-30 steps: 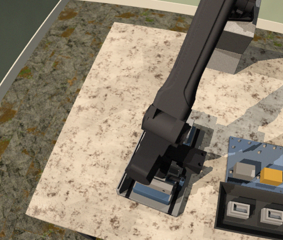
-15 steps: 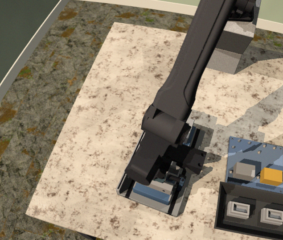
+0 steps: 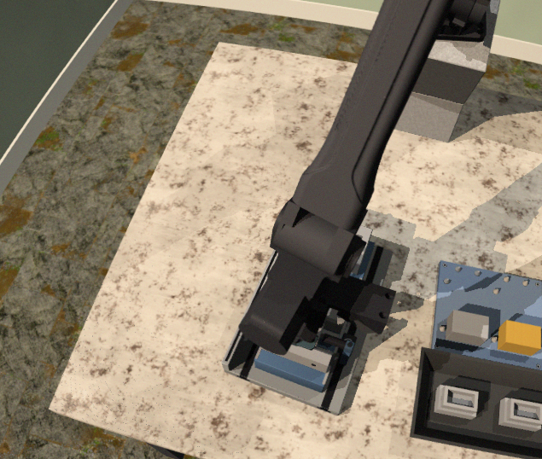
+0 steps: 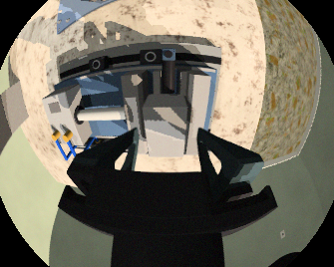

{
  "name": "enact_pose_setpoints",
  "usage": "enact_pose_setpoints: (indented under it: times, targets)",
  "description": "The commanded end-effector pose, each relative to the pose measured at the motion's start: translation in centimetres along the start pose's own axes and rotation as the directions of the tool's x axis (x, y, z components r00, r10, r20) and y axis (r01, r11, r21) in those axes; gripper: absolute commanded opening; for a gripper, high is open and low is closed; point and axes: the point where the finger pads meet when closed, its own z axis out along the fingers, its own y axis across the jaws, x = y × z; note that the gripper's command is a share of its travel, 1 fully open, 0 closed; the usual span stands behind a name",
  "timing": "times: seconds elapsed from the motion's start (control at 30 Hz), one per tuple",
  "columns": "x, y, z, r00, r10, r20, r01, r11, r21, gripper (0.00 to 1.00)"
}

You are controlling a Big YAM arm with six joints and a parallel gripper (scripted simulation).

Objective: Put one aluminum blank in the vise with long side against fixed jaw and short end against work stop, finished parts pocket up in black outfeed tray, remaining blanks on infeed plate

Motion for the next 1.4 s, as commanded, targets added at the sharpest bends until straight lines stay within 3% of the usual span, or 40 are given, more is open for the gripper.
enact_pose_setpoints:
  times: [0.0, 0.73, 1.37]
  targets:
    - [-0.1, -3.0, -1.9, 1.0, 0.001, -0.01, -0.001, 0.998, 0.069, 0.64]
    - [0.0, -2.6, -2.8, 1.0, 0.003, -0.01, -0.003, 0.998, 0.058, 0.64]
    - [0.5, -1.1, -6.7, 1.0, 0.0, -0.009, 0.0, 0.999, 0.033, 0.64]
